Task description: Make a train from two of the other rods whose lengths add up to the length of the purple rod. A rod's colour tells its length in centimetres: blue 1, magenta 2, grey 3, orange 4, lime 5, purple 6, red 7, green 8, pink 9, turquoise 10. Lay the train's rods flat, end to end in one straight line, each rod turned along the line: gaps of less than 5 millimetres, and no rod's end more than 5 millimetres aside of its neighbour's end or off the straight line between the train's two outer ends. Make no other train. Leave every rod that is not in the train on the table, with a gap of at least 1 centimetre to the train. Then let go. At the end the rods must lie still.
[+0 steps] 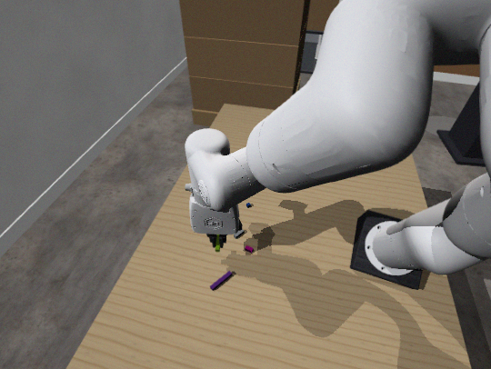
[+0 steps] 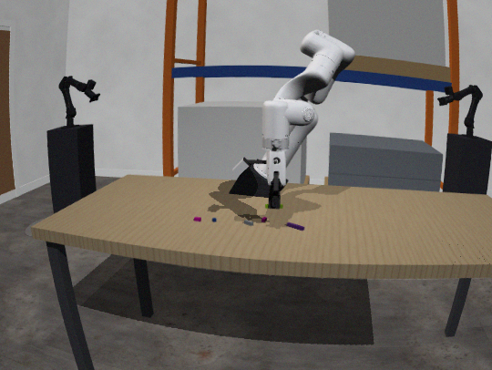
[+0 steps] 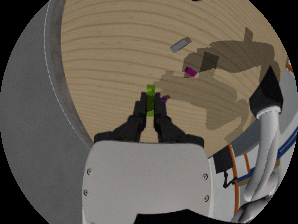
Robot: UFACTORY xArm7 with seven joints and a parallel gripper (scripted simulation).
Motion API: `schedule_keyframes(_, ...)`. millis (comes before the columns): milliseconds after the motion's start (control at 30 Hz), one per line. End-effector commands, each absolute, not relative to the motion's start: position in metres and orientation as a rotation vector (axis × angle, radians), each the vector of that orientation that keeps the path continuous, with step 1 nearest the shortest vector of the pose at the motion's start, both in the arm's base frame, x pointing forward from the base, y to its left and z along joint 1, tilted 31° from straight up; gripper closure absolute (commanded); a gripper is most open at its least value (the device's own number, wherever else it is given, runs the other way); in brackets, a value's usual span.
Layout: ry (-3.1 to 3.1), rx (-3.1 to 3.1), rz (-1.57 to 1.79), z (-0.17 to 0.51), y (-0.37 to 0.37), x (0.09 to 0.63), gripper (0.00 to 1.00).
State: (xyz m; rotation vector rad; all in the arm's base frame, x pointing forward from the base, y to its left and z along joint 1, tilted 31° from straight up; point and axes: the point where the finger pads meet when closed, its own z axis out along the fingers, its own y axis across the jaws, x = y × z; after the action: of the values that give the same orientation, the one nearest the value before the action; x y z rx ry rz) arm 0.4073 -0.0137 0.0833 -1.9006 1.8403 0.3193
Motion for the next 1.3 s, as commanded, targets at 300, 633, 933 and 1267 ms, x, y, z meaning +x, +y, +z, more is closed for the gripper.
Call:
schedule_keyframes(300, 1.838, -1.897, 0.319, 0.114, -0.028, 0.399, 0.96)
schedule_keyframes(633, 2.017, -1.720, 0.379, 0.105, -0.054, 0.400, 0.96)
schedule_keyframes(933, 2.221, -1.484, 0.452, 0.090, -0.087, 0.399, 0.96)
schedule_keyframes(1267, 2.416, -1.213, 0.527, 0.069, -0.121, 0.393, 0.96)
